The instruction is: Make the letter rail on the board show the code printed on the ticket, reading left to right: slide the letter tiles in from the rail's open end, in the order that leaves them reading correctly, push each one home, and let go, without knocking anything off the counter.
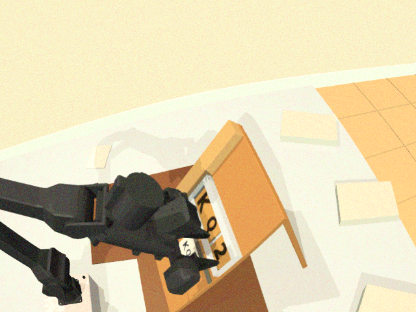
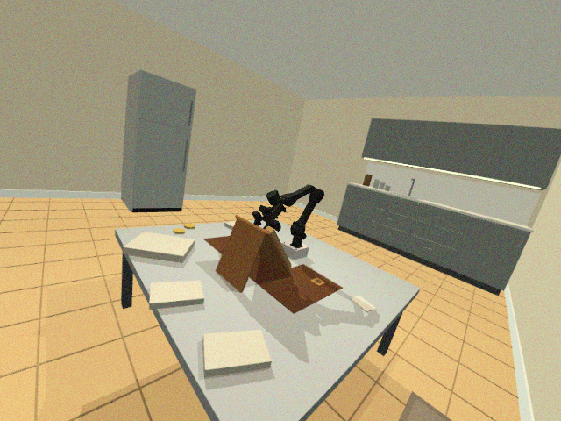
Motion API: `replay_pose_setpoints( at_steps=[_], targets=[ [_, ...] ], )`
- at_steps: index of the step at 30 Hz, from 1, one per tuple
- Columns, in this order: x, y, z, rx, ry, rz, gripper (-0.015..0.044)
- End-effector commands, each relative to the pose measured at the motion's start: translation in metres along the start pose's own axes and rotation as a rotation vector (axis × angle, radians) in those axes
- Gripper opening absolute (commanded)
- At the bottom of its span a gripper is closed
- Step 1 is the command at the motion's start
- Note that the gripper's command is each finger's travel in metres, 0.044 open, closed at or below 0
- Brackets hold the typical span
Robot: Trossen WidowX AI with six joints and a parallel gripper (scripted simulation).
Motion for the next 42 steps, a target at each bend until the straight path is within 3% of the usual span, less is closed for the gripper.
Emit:
replay_pose_setpoints(
  at_steps=[1, 42],
  targets=[
    [-0.001, -0.003, 0.000, 0.003, -0.004, -0.004, 0.0295],
    [-0.002, -0.018, -0.001, 0.003, -0.004, -0.003, 0.0295]
  ],
)
Point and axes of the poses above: the point midway between the two fingers, 35 mm back from their tips, its own y axis out along the fingers, its own z axis across the jaws, x = y × z, the point moved 10 cm from there along -y, back along the fingers, and after that the axes turned 14 degrees about y, right-handed, at the moved point
